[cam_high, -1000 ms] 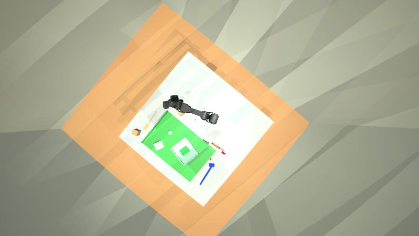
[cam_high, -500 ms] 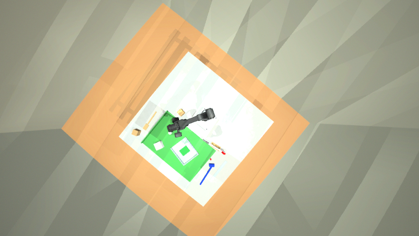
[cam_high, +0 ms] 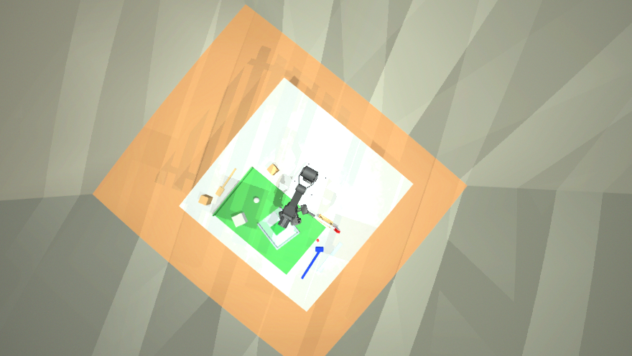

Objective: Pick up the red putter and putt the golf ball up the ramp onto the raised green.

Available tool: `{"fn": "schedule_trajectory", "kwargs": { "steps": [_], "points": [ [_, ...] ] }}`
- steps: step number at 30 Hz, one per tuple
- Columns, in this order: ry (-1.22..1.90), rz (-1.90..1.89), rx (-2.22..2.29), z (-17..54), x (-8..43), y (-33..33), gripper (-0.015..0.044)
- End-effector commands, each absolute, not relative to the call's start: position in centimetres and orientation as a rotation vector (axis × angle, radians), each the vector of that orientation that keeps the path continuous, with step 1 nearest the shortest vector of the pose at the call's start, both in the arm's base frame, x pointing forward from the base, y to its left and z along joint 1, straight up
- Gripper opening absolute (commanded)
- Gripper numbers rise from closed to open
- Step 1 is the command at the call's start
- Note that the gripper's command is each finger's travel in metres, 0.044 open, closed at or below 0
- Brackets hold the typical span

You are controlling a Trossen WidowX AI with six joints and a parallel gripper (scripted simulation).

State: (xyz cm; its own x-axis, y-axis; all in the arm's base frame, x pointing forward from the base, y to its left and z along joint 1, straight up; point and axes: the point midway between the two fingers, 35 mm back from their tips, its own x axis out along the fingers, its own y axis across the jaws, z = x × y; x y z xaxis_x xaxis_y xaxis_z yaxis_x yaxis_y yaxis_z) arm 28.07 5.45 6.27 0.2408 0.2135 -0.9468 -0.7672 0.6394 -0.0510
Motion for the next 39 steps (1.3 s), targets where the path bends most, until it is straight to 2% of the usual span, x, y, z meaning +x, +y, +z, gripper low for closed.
{"fn": "schedule_trajectory", "kwargs": {
  "steps": [1, 6, 39],
  "points": [
    [1.076, 1.034, -0.817, 5.5, 26.3, 9.9, 0.0440],
    [0.970, 1.342, -1.044, 4.7, 23.9, 13.8, 0.0440],
    [0.970, 1.342, -1.043, -0.8, 24.1, 14.1, 0.0440]
  ]
}}
